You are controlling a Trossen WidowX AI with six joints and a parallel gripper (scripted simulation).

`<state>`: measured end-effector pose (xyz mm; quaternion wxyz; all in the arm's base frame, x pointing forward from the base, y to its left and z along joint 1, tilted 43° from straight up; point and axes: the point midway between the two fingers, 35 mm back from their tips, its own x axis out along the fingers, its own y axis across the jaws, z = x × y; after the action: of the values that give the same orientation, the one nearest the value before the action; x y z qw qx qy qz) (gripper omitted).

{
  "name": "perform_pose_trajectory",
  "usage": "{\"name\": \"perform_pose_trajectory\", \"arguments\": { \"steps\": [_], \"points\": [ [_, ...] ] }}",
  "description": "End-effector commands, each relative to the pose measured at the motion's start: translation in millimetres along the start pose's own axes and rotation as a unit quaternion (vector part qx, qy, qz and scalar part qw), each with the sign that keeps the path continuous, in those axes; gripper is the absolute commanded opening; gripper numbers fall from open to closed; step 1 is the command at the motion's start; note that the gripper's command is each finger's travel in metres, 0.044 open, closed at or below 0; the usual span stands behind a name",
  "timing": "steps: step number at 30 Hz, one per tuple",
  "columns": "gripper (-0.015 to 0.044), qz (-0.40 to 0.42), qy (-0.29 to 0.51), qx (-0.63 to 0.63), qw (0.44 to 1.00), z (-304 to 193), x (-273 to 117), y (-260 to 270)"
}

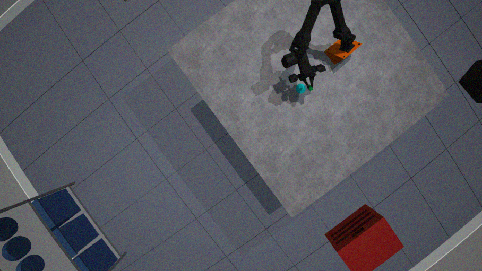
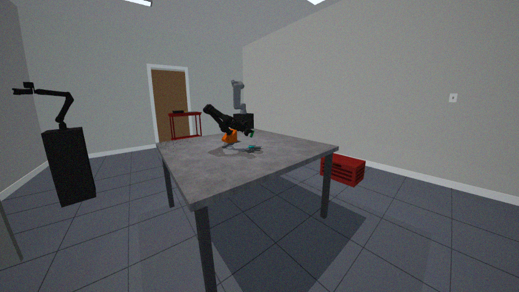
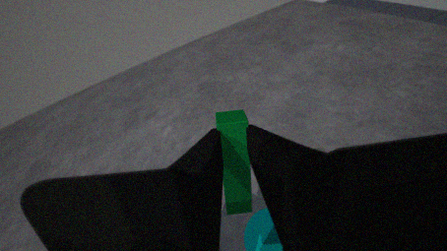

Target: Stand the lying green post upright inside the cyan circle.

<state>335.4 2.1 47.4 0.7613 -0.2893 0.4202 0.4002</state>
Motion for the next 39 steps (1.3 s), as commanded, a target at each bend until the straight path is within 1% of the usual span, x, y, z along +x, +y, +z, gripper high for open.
{"name": "perform_pose_trajectory", "arguments": {
  "steps": [1,39],
  "points": [
    [0.0023,-0.003,-0.016,-0.008,1.000,0.2,-1.7,1.7],
    [0.0023,-0.063,-0.138,-0.079,0.985,4.3,-25.4,1.5]
  ]
}}
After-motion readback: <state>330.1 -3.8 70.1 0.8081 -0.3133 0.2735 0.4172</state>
